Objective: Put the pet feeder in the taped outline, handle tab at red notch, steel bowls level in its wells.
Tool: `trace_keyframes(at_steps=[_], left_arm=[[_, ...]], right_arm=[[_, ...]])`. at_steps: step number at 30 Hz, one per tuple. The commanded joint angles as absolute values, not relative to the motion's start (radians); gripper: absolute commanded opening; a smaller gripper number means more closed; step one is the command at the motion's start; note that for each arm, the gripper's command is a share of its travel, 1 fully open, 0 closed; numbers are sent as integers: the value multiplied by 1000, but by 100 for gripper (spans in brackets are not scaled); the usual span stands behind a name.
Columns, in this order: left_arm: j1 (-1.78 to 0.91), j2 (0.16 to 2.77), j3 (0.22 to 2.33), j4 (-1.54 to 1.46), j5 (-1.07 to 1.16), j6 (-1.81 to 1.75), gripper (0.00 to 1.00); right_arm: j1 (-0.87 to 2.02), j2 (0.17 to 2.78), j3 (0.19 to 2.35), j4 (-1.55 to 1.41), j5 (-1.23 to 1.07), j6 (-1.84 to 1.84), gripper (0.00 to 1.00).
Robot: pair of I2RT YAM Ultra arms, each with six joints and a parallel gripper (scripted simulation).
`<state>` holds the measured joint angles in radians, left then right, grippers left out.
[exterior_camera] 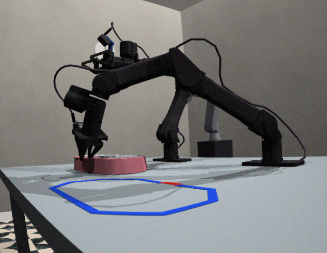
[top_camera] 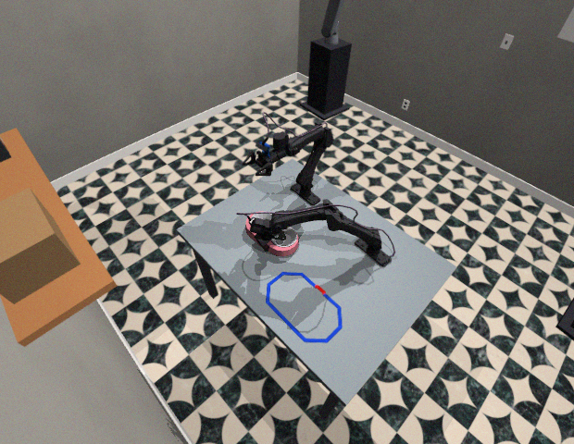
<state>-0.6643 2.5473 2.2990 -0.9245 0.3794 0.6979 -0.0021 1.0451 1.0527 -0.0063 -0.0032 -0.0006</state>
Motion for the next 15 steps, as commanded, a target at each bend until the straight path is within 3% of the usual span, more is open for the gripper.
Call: trace_keyframes(at_steps=[1, 15], left_arm=[[-657, 2511, 2274, -884, 386, 688, 30], [-656, 2515, 2274, -887, 380, 690, 28]], right_arm=[[2, 1021, 1050, -14, 3, 0, 100], [2, 1021, 1050, -14, 3, 0, 100]])
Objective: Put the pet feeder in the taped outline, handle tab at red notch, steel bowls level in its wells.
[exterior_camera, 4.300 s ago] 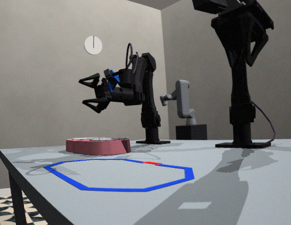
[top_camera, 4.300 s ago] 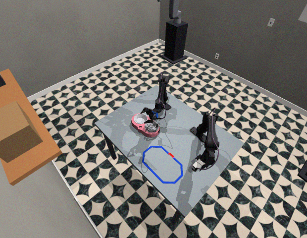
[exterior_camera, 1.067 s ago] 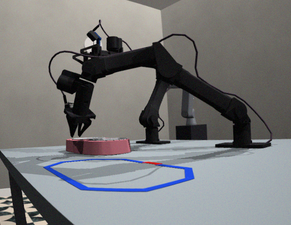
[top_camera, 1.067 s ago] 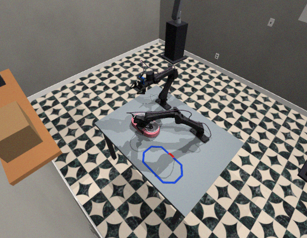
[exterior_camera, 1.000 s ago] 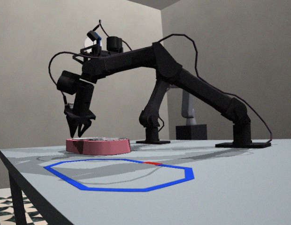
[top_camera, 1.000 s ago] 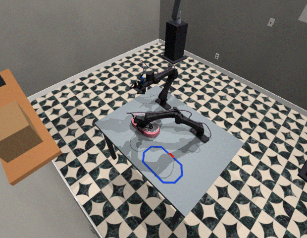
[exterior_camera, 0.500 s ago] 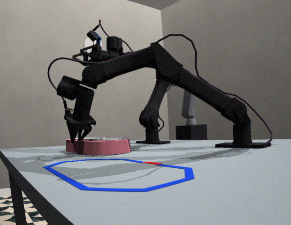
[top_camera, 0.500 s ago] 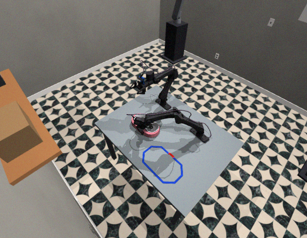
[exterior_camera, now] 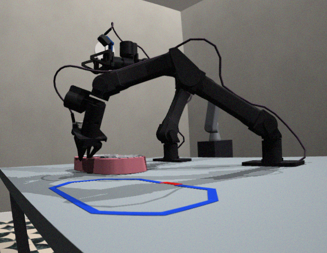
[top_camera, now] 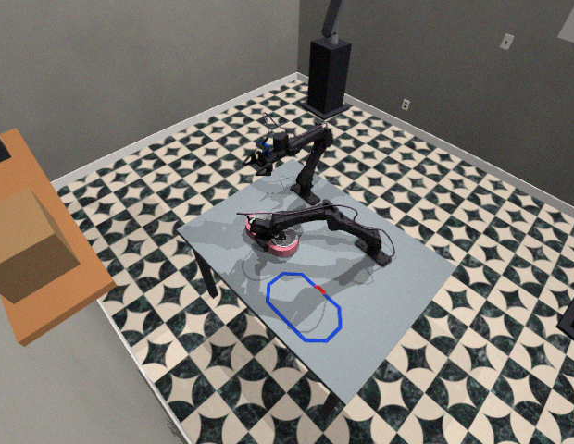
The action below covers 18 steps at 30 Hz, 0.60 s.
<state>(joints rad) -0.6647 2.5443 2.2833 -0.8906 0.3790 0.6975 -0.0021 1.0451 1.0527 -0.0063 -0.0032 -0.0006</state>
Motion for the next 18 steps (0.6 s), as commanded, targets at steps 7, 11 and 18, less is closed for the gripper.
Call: trace_keyframes(at_steps=[7, 11, 18], left_arm=[[-656, 2515, 2274, -887, 380, 690, 27], [-656, 2515, 2274, -887, 378, 690, 26], [-656, 2515, 2274, -887, 374, 690, 24]], right_arm=[[2, 1021, 1050, -14, 3, 0, 100], [2, 1021, 1050, -14, 3, 0, 100], [2, 1021, 1050, -14, 3, 0, 100]])
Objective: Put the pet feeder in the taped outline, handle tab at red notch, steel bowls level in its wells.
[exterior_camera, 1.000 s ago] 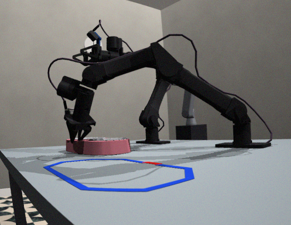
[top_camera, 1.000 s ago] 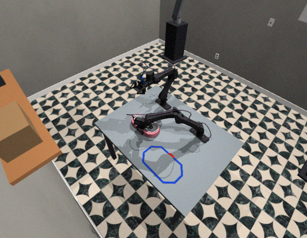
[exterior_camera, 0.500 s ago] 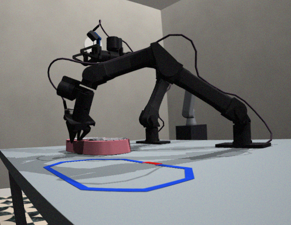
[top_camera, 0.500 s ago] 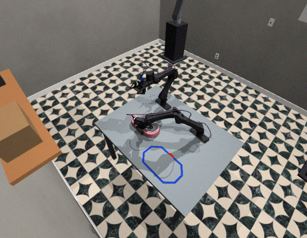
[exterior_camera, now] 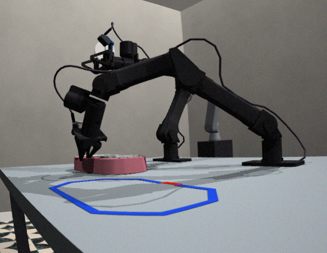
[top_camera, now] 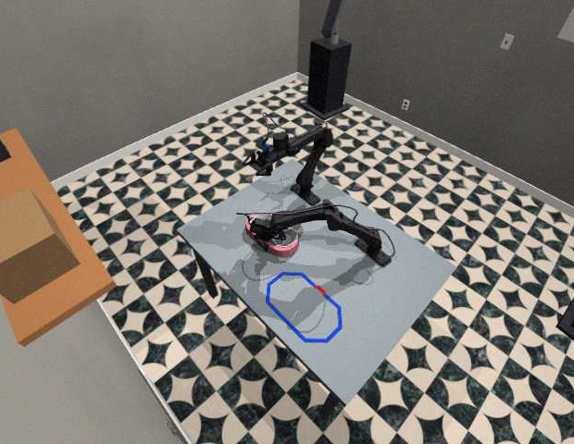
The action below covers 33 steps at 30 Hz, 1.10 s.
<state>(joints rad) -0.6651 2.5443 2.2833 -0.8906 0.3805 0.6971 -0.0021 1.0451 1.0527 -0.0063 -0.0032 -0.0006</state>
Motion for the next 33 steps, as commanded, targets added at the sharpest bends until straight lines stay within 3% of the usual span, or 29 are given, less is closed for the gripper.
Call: trace_keyframes(at_steps=[1, 33], left_arm=[[-656, 2515, 2274, -887, 374, 690, 24], [-656, 2515, 2274, -888, 374, 691, 18]], right_arm=[[2, 1021, 1050, -14, 3, 0, 100], [2, 1021, 1050, -14, 3, 0, 100]])
